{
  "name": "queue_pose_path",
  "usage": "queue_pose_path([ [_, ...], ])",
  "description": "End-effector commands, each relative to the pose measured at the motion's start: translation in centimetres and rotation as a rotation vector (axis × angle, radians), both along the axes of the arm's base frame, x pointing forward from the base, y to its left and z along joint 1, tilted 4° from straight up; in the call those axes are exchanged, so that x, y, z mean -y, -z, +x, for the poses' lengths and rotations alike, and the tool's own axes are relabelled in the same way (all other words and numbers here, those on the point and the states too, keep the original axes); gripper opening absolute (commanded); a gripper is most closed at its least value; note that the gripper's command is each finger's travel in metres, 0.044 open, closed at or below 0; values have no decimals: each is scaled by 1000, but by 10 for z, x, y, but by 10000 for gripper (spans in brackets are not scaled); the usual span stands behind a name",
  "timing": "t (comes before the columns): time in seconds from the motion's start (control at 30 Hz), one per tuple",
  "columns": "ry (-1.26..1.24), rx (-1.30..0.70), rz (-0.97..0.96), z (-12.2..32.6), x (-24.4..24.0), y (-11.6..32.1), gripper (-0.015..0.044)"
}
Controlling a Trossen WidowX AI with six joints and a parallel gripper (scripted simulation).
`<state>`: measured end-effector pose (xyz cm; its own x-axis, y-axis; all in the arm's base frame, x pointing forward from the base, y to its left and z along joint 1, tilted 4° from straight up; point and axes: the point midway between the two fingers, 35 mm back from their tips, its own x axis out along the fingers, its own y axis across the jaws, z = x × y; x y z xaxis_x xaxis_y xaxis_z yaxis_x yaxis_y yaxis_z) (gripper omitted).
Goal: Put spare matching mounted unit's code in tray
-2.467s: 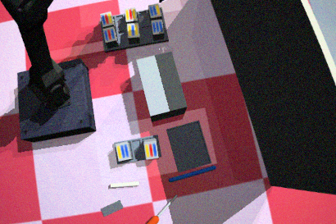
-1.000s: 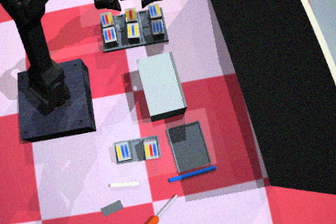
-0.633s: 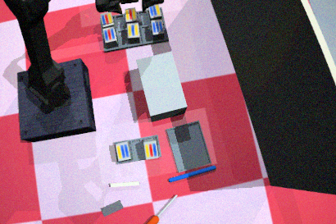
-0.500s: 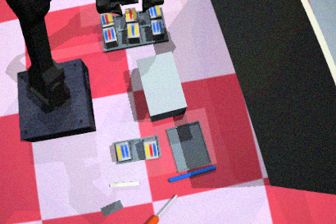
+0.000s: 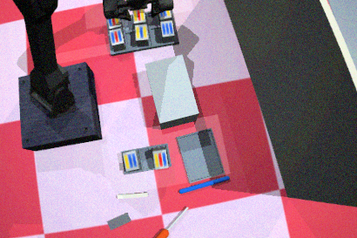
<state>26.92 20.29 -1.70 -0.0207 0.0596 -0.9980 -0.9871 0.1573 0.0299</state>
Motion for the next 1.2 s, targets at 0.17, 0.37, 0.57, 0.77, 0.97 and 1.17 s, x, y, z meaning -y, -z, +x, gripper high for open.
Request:
queue_pose_path([
  [0.17,3,-9,-4,-5,1,16,300],
  [0.37,3,-9,-4,-5,1,16,300],
  [0.57,3,-9,-4,-5,1,16,300],
  [0.77,0,-6,-4,-4,1,15,169],
  [0.97,0,-6,-4,-4,1,15,129],
  [1.17,0,-6,-4,-4,1,15,30],
])
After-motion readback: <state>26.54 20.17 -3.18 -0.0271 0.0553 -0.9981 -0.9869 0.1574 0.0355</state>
